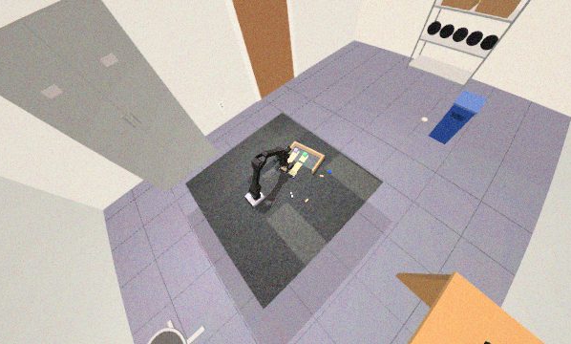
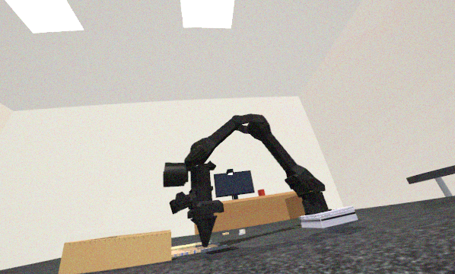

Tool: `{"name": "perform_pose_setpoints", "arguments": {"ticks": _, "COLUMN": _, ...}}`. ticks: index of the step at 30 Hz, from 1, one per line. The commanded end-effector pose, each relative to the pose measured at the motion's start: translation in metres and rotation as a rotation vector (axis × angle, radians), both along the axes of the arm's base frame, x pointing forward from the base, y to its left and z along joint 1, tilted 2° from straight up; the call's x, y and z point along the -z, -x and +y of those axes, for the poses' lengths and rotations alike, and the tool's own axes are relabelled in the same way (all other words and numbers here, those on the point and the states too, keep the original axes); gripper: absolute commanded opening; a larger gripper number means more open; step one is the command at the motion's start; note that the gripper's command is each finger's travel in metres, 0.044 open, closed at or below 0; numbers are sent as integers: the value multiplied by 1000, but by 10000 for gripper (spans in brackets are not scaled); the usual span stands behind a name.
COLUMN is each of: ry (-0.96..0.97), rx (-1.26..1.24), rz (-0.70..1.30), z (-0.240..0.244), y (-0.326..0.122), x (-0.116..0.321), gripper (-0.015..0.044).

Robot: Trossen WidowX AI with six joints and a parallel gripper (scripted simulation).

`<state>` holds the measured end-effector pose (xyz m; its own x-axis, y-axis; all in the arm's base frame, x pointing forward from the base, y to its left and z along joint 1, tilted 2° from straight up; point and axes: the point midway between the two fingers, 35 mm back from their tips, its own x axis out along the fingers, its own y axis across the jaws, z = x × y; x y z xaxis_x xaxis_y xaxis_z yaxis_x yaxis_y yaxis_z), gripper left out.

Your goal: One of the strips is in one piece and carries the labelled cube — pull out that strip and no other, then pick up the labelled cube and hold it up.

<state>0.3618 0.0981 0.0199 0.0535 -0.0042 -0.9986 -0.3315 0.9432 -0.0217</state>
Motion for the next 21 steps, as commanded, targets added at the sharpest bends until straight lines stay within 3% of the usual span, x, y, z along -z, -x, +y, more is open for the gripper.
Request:
{"name": "perform_pose_setpoints", "arguments": {"ticks": 1, "ry": 0, "rx": -6, "rz": 0, "z": 0, "y": 0, "x": 2, "gripper": 0}}
{"name": "perform_pose_setpoints", "arguments": {"ticks": 21, "ry": 0, "rx": -6, "rz": 1, "z": -7, "y": 22, "x": 5, "gripper": 0}}
